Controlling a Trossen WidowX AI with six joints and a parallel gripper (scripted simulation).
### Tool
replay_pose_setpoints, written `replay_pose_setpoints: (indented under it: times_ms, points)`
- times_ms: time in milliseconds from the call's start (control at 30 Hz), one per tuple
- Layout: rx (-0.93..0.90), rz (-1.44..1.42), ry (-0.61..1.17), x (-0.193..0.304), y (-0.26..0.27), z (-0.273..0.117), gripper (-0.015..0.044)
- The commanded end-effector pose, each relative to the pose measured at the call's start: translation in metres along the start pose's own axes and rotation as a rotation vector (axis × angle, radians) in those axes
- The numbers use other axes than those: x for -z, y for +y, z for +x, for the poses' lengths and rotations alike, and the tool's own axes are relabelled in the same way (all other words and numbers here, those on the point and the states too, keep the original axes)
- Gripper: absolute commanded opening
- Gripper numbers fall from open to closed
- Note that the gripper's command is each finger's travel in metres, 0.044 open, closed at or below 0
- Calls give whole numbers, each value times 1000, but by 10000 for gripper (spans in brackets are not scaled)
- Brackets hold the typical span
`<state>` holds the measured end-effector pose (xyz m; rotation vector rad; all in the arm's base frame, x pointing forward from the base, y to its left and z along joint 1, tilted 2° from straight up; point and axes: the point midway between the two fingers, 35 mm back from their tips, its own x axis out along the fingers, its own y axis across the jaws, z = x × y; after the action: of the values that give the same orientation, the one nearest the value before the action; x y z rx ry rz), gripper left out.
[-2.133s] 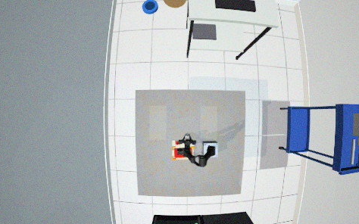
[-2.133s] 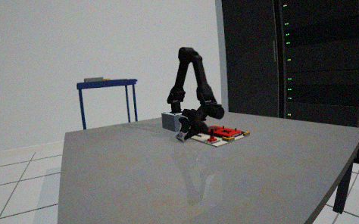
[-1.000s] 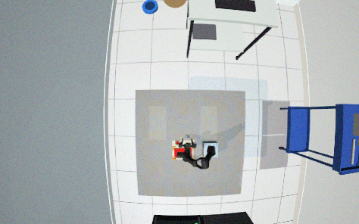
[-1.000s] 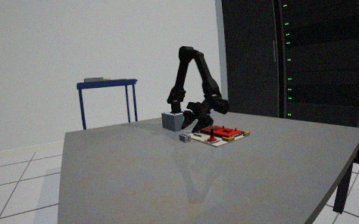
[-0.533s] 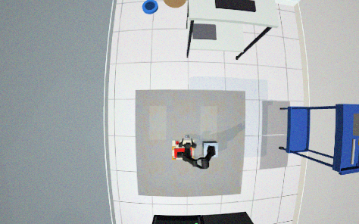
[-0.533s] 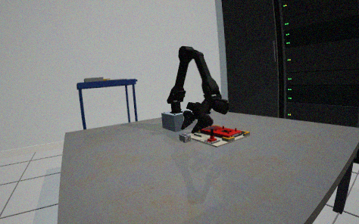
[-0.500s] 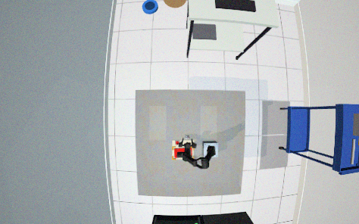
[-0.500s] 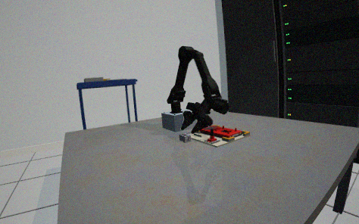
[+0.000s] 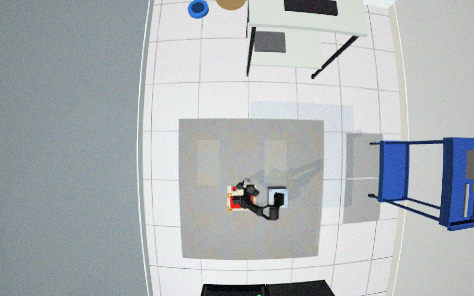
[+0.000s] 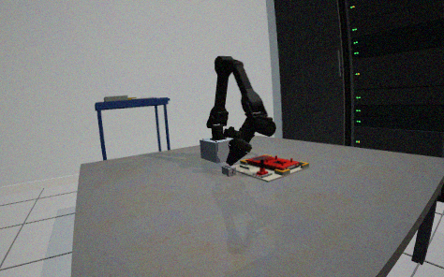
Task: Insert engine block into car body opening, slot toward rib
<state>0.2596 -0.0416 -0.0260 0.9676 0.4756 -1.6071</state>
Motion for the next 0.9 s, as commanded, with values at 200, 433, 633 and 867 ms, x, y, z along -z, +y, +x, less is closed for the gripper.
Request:
replay_pose_setpoints:
  times_ms: [200, 433, 633, 867]
  points:
    - [114, 300, 138, -6, 3, -1, 440]
    - [202, 505, 225, -10, 6, -3, 440]
    - [281, 680, 295, -14, 9, -6, 440]
    - [376, 881, 373, -20, 14, -11, 440]
